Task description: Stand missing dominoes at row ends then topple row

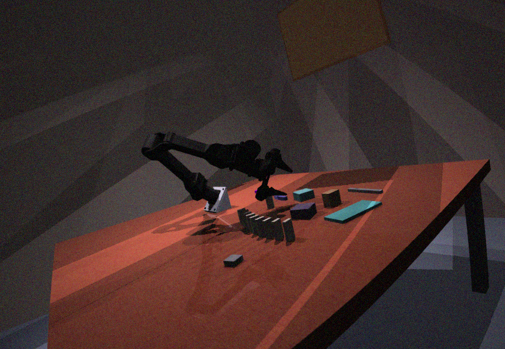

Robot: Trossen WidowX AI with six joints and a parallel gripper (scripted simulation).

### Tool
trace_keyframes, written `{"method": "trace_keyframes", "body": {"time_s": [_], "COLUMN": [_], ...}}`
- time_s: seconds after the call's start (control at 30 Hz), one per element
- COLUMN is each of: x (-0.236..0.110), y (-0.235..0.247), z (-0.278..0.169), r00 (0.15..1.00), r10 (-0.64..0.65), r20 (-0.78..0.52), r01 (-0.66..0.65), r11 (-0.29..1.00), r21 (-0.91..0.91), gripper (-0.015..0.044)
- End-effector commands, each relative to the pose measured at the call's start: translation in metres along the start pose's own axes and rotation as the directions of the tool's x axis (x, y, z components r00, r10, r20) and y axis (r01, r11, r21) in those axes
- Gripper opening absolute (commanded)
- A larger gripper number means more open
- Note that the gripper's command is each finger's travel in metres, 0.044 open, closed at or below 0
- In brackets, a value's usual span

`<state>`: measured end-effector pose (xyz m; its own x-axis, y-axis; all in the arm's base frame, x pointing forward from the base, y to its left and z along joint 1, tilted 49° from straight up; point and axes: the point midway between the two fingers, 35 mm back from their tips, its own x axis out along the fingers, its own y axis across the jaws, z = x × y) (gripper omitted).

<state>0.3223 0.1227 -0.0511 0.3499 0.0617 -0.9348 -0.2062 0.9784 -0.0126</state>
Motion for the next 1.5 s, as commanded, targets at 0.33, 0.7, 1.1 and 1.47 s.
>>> {"method": "trace_keyframes", "body": {"time_s": [0.33, 0.7, 1.1, 1.47], "x": [-0.051, -0.066, -0.066, -0.028], "y": [0.017, 0.016, 0.015, -0.032], "z": [-0.026, -0.023, -0.024, -0.045], "r00": [0.708, 0.594, 0.594, 0.592], "r10": [-0.620, -0.734, -0.734, -0.735], "r20": [-0.338, -0.331, -0.331, -0.330], "r01": [0.697, 0.746, 0.746, 0.746], "r11": [0.539, 0.347, 0.347, 0.346], "r21": [0.473, 0.568, 0.568, 0.569], "gripper": [0.0440, 0.0440, 0.0440, 0.0440]}}
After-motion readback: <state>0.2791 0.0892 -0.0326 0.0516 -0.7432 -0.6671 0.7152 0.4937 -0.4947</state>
